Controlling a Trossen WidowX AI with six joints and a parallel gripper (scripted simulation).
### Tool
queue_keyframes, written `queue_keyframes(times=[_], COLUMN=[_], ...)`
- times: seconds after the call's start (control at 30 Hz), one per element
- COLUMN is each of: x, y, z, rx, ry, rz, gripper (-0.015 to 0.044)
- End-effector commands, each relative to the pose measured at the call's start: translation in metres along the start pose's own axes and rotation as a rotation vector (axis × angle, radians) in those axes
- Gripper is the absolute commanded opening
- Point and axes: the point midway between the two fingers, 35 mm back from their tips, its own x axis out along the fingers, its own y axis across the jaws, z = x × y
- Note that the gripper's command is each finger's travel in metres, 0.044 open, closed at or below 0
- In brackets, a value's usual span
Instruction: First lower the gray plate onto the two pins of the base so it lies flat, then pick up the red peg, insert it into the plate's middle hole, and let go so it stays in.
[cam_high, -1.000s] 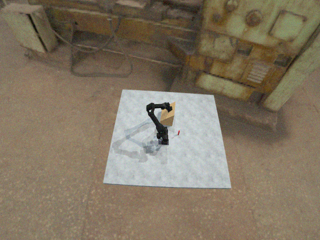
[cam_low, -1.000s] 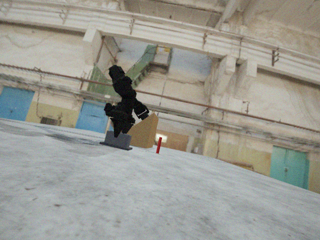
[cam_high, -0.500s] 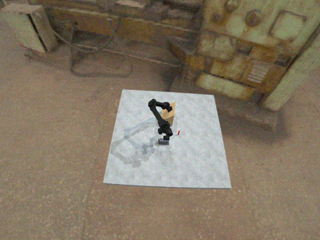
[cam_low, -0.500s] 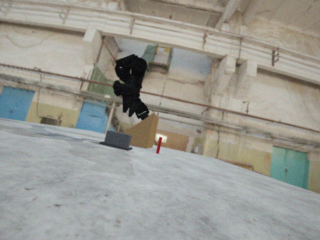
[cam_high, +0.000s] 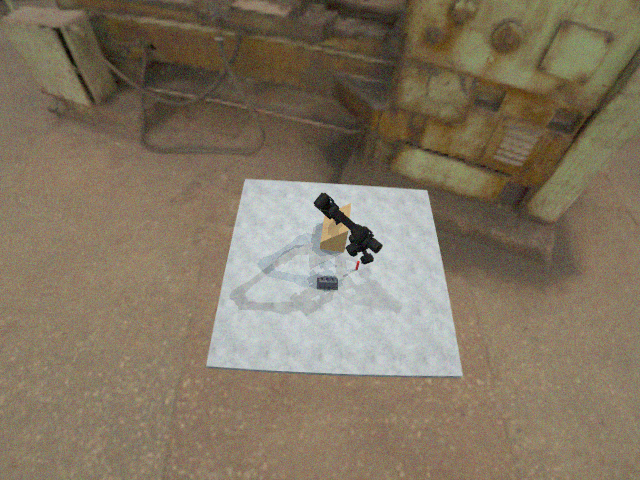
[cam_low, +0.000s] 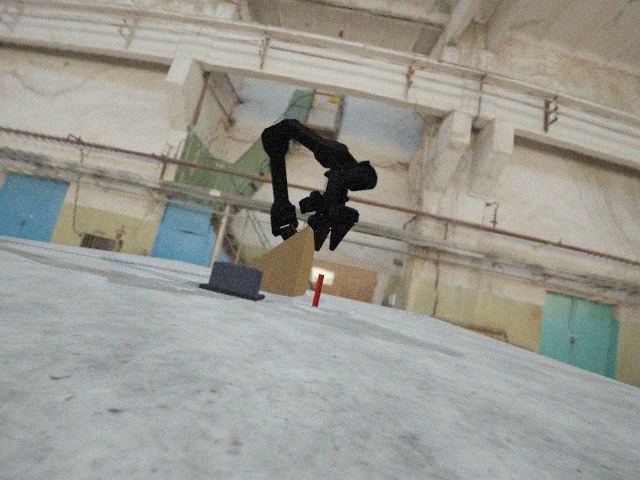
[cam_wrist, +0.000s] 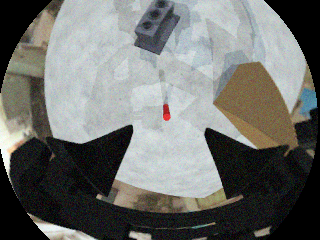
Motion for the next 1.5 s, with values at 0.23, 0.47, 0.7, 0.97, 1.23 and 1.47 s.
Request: queue_keyframes(times=[0.23,0.47,0.7,0.97,1.23,1.47], x=[0.029,0.044,0.055,0.068,0.081,0.092], y=[0.002,0.001,0.002,0.002,0.002,0.001], z=[-0.007,-0.007,-0.007,-0.007,-0.007,-0.007], rx=[0.0,0.0,0.0,0.0,0.0,0.0], ry=[0.005,0.004,0.005,0.004,0.004,0.003], rz=[-0.002,-0.002,-0.002,-0.002,-0.002,-0.003], gripper=[0.044,0.044,0.044,0.044,0.044,0.044])
